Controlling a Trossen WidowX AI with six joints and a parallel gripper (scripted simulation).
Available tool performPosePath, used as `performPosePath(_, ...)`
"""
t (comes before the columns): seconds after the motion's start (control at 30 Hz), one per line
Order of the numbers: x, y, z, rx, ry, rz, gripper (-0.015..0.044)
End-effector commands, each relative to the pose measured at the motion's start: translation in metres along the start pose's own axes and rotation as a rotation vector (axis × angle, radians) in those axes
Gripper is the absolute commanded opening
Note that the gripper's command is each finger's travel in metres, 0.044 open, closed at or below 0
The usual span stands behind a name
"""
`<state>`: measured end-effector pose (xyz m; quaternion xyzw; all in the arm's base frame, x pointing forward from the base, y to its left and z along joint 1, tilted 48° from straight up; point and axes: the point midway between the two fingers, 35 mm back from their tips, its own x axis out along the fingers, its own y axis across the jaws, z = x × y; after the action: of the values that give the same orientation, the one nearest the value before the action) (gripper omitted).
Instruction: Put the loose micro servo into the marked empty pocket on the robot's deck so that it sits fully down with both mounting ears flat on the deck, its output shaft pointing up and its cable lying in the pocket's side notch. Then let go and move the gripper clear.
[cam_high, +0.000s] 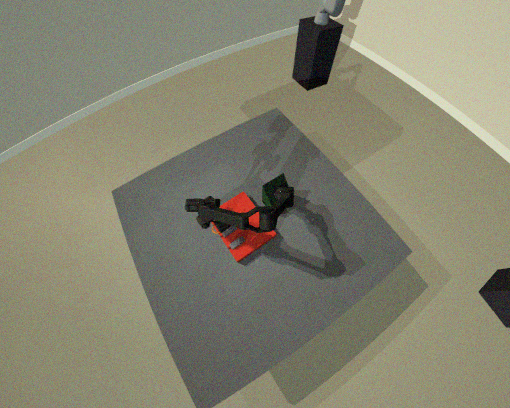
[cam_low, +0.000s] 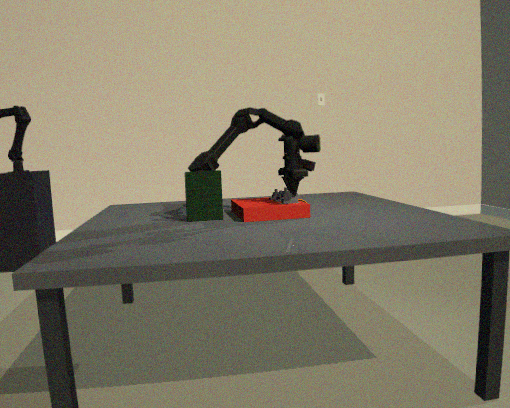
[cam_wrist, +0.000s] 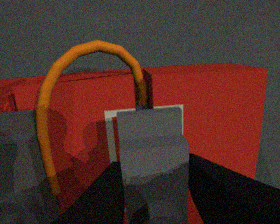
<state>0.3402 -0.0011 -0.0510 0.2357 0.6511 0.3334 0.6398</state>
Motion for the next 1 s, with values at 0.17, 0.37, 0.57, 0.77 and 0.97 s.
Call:
performPosePath(0.17, 0.008, 0.001, -0.001, 0.008, -0.001, 0.007, 0.0000)
performPosePath(0.37, 0.012, 0.001, -0.001, 0.008, -0.001, 0.007, 0.0000)
performPosePath(0.57, 0.017, 0.001, -0.001, 0.008, -0.001, 0.007, 0.0000)
performPosePath(0.77, 0.019, 0.001, -0.001, 0.008, -0.001, 0.007, 0.0026)
performPosePath(0.97, 0.018, 0.000, -0.001, 0.008, -0.001, 0.007, 0.0184)
